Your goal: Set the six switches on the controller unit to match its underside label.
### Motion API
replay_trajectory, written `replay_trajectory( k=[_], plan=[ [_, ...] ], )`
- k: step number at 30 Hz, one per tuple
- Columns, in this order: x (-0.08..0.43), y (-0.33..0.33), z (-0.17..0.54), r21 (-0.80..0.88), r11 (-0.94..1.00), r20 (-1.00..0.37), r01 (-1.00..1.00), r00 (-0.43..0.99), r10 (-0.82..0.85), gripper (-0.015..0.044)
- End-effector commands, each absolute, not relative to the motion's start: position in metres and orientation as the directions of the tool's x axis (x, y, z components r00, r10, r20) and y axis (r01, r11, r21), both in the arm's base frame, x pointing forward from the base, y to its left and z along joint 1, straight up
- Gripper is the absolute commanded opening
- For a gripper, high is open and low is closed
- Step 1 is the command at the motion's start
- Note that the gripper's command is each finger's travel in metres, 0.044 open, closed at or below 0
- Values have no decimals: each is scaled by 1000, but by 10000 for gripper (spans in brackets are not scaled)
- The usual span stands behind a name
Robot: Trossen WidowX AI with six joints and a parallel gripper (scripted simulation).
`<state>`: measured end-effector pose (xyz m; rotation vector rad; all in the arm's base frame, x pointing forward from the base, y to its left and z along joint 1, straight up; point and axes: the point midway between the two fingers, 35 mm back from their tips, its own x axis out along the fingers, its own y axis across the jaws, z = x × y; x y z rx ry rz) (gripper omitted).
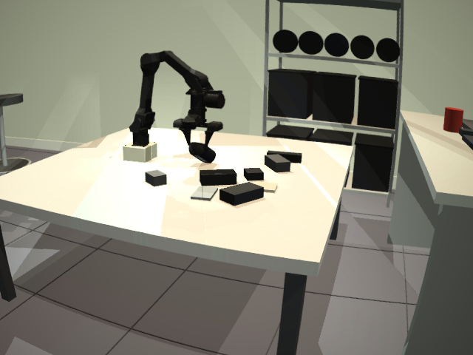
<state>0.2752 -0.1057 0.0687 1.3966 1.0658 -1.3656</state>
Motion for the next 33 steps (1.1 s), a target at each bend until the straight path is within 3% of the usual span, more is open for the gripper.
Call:
replay_trajectory(
  k=[1,33],
  plan=[
    [276,-101,73,32,-238,-999,971,31,-8,336],
    [281,-79,88,32,-238,-997,971,15,-73,336]
  ],
)
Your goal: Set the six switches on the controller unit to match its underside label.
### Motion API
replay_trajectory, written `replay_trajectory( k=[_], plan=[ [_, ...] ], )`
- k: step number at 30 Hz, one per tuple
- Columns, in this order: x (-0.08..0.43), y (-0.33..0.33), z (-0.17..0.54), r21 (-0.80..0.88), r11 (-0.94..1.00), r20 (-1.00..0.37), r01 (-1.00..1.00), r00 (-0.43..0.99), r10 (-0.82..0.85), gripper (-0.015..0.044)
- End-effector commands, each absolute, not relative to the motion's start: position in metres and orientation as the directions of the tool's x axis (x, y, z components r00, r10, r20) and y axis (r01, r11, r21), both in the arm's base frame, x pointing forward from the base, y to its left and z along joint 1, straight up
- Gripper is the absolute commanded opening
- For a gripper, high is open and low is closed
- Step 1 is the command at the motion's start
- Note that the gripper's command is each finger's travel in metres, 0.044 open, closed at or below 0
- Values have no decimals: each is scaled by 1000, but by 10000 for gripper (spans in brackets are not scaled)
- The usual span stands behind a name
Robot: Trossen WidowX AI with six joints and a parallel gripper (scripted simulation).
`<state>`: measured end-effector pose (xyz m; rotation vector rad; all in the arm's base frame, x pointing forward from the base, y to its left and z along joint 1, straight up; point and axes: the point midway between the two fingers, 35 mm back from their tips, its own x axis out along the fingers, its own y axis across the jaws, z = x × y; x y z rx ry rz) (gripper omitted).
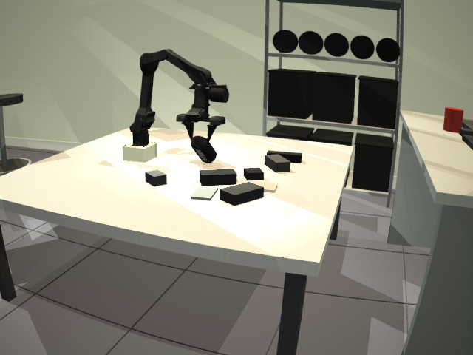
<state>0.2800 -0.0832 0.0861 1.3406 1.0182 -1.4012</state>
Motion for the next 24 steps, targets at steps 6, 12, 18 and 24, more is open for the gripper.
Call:
replay_trajectory(
  k=[6,12,18,24],
  plan=[
    [282,-75,91,32,-238,-996,971,12,-85,336],
    [283,-71,93,32,-238,-995,971,9,-97,336],
    [284,-66,95,32,-238,-994,971,6,-109,336],
    [285,-61,97,32,-238,-993,971,3,-121,336]
  ],
)
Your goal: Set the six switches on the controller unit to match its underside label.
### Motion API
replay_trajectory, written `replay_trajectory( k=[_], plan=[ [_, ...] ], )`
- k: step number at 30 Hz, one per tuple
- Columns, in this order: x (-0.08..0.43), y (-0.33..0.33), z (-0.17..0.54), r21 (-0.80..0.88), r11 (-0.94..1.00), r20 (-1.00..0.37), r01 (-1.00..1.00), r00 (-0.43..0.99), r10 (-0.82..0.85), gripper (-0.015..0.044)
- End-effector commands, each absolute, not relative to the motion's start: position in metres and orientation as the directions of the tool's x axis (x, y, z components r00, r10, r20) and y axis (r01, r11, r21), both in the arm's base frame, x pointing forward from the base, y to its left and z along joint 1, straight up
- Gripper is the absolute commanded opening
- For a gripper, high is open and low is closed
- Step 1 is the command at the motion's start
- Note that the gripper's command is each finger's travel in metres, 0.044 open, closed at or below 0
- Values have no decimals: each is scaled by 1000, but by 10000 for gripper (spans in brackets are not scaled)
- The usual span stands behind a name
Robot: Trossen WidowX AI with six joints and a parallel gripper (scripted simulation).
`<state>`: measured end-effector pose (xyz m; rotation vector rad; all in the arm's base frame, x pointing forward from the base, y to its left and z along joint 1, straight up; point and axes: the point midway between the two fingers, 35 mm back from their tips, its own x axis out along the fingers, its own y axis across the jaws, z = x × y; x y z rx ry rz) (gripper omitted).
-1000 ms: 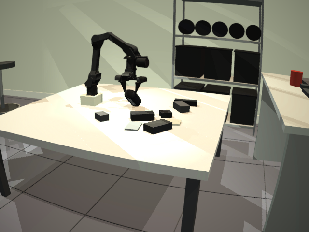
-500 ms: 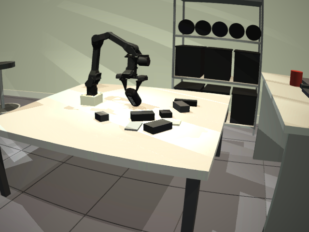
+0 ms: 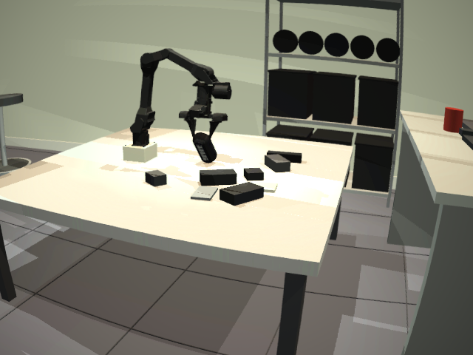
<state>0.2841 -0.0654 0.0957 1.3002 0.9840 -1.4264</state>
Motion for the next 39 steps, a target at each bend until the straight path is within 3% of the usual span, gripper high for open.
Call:
replay_trajectory(
  k=[1,39],
  plan=[
    [285,-61,97,32,-238,-992,971,2,-123,336],
    [293,-30,106,32,-238,-980,971,-17,-199,336]
  ],
)
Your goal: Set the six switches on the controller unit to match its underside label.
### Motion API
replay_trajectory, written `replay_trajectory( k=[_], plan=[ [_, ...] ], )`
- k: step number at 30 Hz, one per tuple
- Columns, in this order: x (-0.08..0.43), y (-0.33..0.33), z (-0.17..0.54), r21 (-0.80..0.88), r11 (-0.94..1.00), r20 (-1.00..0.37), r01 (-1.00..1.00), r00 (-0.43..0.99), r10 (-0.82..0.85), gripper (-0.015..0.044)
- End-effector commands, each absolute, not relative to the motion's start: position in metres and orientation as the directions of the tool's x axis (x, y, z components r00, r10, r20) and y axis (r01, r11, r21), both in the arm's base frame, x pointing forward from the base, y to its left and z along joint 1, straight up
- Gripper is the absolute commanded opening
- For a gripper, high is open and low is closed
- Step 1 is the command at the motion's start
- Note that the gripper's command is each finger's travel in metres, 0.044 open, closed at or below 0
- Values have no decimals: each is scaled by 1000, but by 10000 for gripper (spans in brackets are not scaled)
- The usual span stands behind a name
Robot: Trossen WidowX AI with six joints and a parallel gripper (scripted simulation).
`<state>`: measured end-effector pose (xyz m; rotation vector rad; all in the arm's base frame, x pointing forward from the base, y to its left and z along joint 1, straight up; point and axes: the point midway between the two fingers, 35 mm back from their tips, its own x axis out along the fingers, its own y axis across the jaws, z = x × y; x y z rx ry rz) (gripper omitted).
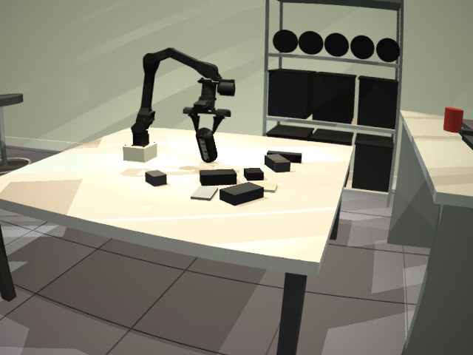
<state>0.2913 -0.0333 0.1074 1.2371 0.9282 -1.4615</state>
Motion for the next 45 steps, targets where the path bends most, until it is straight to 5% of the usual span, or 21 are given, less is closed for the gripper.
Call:
replay_trajectory(
  k=[1,45],
  plan=[
    [293,-29,107,32,-238,-979,971,-17,-201,336],
    [301,6,112,31,-238,-976,971,-22,-219,336]
  ],
)
